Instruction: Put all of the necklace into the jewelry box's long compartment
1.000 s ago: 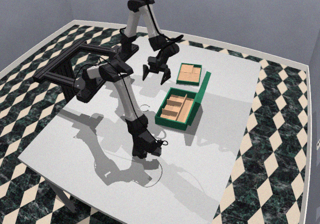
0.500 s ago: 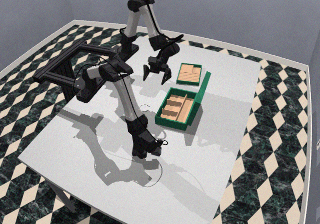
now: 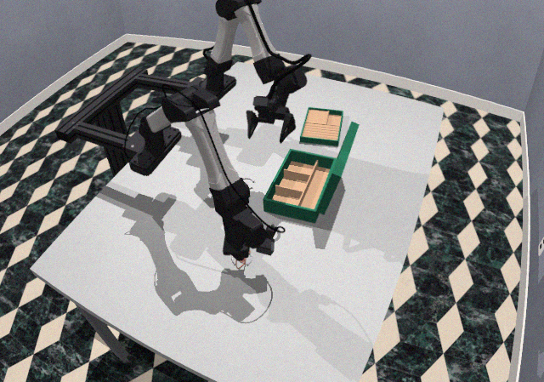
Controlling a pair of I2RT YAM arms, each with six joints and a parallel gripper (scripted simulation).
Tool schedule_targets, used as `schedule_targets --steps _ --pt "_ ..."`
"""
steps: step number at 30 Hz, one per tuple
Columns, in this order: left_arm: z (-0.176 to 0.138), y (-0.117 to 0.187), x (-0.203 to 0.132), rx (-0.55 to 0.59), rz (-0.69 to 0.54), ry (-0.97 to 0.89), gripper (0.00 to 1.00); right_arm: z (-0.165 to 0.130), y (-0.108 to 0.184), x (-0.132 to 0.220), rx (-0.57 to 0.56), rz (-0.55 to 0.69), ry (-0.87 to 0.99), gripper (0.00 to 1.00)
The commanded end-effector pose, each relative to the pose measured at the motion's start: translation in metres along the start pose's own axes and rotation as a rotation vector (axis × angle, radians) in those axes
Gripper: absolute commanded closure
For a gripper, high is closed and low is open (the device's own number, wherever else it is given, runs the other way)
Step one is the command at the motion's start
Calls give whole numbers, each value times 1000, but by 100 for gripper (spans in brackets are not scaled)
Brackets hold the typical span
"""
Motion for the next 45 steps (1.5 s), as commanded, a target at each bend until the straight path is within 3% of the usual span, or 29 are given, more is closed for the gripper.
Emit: schedule_targets --steps 1,9,11,26,37,45 --pt "17 5 11 -7 25 -47 0 1 42 -5 -23 -8 0 100" --pt "17 5 11 -9 24 -45 0 4 105 -7 -40 -19 1 100" --pt "17 5 11 -9 24 -45 0 4 105 -7 -40 -19 1 100" --pt "17 5 11 -9 24 -45 0 -1 211 -4 -39 -17 1 100" --pt "17 5 11 -9 24 -45 0 -3 247 -3 -37 -16 0 100" --pt "17 5 11 -9 24 -45 0 -3 253 -3 -37 -17 -1 100"
Point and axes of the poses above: on each arm, the point where the finger pads meet when closed, its own y axis back along the fingers, its own x axis across the jaws, z = x × y, the point moved 8 cm from there along y, back along the fingers, and after that the axes turned 13 degrees about -y, right-handed, at the moved point
